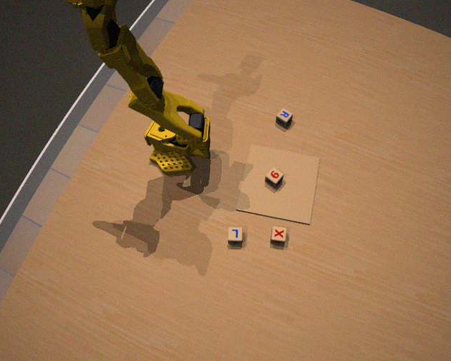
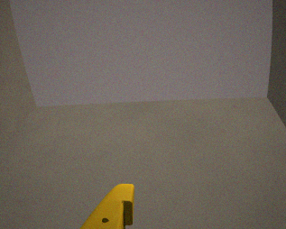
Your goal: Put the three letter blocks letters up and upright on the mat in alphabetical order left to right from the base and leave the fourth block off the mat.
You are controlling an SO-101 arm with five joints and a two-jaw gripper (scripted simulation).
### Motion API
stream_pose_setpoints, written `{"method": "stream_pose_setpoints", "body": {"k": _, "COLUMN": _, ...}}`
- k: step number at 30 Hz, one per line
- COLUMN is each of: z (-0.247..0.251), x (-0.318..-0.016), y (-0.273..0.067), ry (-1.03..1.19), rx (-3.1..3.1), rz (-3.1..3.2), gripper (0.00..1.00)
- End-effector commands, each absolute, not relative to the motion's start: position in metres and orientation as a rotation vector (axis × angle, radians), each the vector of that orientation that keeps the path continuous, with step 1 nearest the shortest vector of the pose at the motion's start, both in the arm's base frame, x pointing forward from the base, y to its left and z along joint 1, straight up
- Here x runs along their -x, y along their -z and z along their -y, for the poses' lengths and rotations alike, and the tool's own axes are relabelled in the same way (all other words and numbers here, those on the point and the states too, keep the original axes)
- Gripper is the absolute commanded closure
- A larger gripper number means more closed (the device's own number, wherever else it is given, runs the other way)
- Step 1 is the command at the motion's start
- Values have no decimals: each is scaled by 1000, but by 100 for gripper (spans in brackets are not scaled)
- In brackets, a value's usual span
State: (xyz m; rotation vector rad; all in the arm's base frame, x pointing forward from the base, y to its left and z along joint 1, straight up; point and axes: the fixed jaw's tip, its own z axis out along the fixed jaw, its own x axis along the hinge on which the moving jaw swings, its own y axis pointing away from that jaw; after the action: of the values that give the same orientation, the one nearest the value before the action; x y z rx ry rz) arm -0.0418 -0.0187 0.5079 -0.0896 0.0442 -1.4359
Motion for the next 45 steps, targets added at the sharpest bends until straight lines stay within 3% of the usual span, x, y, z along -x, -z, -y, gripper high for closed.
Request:
{"method": "stream_pose_setpoints", "body": {"k": 1, "z": 22, "x": 49, "y": -506, "ry": 1436, "rx": 67, "rz": -34, "gripper": 0}}
{"method": "stream_pose_setpoints", "body": {"k": 12, "z": 27, "x": 63, "y": -503, "ry": 1437, "rx": 30, "rz": -15, "gripper": 0}}
{"method": "stream_pose_setpoints", "body": {"k": 23, "z": 41, "x": 96, "y": -492, "ry": 1436, "rx": -61, "rz": 31, "gripper": 0}}
{"method": "stream_pose_setpoints", "body": {"k": 45, "z": 25, "x": 63, "y": -495, "ry": 1359, "rx": 91, "rz": -54, "gripper": 0}}
